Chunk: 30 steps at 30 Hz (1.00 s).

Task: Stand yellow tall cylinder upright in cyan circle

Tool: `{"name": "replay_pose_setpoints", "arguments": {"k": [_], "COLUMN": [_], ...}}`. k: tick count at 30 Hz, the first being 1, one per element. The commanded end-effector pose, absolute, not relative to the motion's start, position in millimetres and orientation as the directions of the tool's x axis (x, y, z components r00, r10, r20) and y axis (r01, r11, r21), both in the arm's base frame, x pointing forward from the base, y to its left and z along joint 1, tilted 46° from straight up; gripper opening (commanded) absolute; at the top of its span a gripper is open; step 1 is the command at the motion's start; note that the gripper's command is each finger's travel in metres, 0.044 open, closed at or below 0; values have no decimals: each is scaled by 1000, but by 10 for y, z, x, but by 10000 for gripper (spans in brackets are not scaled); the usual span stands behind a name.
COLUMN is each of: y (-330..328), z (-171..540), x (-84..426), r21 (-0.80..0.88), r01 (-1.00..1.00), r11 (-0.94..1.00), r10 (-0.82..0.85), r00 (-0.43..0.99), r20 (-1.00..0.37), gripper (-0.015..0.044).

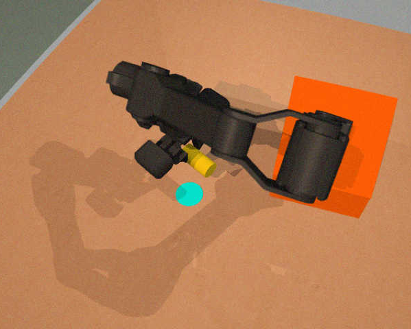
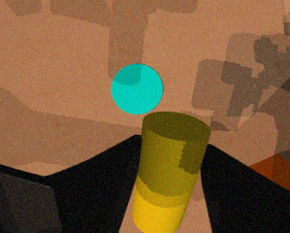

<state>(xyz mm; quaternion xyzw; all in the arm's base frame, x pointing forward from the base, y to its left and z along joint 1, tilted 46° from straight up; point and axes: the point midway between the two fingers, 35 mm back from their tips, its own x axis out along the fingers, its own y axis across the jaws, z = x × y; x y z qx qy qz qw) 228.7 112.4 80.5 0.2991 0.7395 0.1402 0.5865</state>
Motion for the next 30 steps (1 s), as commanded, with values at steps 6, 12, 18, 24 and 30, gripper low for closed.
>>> {"name": "replay_pose_setpoints", "arguments": {"k": [6,12,18,24,30], "y": [1126,1130,1133,1135,1135], "z": [744,703,665,629,595], "x": [2235,2213,2193,2176,2162], "r21": [514,483,453,423,394], "r01": [270,263,257,252,247], "r11": [814,835,854,870,885], "r10": [559,526,492,459,426], "r00": [-128,-122,-113,-102,-89], "r20": [-819,-842,-863,-883,-900], "gripper": [105,105,105,105,105]}}
